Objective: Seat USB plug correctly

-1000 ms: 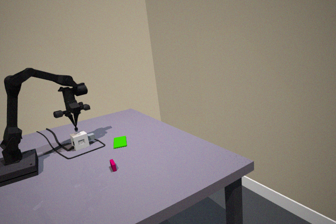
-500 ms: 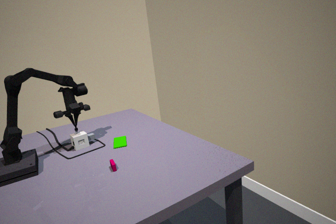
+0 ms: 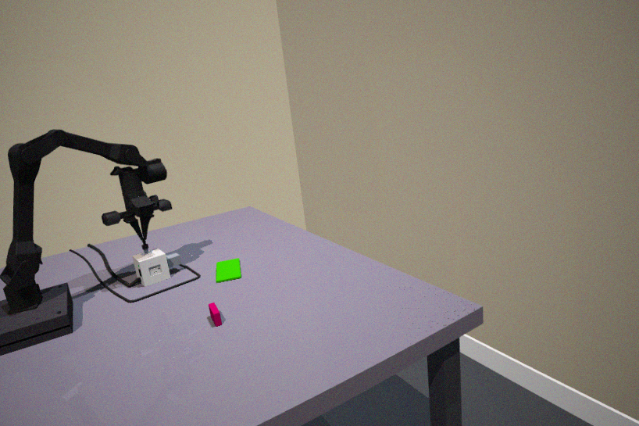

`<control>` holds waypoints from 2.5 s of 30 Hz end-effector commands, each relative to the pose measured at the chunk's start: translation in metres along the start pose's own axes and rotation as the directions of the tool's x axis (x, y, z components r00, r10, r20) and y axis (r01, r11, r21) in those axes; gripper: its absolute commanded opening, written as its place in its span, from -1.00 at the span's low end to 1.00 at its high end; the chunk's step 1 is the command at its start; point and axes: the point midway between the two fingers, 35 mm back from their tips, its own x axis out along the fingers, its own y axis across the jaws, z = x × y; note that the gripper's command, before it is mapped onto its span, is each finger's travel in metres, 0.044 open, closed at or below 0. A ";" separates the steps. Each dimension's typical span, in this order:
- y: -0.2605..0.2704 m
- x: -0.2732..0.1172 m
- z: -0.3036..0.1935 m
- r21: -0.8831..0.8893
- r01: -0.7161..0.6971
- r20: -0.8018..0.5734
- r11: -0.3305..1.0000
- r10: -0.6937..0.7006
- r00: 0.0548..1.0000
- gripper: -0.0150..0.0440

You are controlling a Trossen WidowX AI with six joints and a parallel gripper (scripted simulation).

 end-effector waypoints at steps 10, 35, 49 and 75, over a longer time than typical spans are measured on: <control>0.000 0.002 0.001 0.006 -0.001 0.004 1.000 0.001 1.000 -0.49; 0.000 0.005 0.001 0.006 -0.001 0.004 1.000 0.001 1.000 -0.49; 0.000 0.007 0.001 0.006 -0.001 0.004 1.000 0.001 1.000 -0.49; 0.000 0.010 0.000 0.006 -0.001 0.004 1.000 0.001 1.000 -0.49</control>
